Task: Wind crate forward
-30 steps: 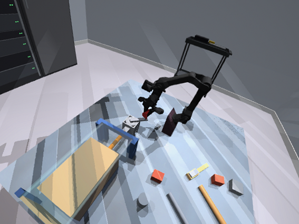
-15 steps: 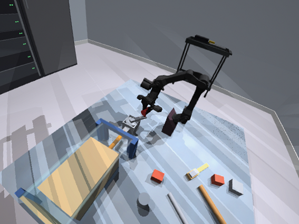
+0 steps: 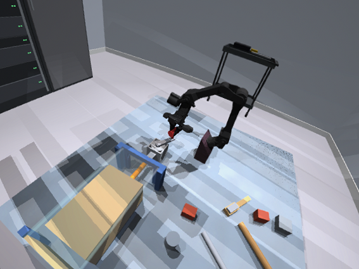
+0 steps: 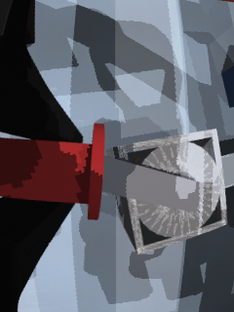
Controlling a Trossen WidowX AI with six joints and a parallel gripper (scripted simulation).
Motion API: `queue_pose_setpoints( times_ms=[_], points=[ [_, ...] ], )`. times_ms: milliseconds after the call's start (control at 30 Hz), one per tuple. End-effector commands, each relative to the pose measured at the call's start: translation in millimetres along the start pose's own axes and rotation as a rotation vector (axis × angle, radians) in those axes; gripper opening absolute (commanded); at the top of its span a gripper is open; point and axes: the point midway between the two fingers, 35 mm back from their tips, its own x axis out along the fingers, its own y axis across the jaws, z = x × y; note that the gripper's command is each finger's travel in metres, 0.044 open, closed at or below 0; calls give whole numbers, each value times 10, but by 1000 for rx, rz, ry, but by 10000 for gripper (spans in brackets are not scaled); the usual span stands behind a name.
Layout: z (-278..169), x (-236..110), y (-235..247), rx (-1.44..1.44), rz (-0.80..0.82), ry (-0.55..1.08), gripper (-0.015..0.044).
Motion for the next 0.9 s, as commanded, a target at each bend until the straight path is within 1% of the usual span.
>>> queue_pose_setpoints(
  times_ms=[0, 867],
  points=[
    [-24, 11, -151, -14, -27, 16, 0],
    [19, 15, -449, -15, -30, 16, 0]
  ],
)
